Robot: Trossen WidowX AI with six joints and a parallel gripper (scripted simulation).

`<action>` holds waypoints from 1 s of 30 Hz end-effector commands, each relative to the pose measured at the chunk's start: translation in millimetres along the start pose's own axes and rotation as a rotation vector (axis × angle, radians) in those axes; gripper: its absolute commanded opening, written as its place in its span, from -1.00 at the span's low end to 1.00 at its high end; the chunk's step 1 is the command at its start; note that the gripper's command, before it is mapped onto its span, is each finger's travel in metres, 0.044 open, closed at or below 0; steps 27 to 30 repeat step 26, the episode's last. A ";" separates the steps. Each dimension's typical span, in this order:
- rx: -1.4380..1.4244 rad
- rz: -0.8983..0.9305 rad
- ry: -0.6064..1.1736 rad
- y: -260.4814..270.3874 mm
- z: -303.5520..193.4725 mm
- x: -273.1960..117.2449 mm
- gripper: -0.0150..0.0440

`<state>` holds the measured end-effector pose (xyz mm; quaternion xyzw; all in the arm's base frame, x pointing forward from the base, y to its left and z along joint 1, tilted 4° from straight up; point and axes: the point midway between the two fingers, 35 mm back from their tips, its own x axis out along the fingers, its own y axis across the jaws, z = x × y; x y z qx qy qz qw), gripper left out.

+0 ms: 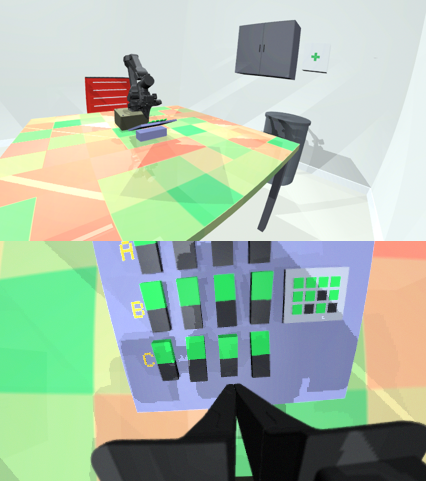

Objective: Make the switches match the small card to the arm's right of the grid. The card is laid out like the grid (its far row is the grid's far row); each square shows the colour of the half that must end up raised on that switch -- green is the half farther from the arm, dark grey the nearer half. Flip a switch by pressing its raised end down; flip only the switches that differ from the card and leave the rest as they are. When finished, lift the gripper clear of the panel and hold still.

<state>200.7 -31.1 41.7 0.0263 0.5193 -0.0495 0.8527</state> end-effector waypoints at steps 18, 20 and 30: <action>-0.006 0.003 -0.009 12.9 51.9 -45.2 -0.49; -0.006 0.003 -0.009 12.9 51.9 -45.2 -0.49; -0.006 0.003 -0.009 12.9 51.9 -45.2 -0.49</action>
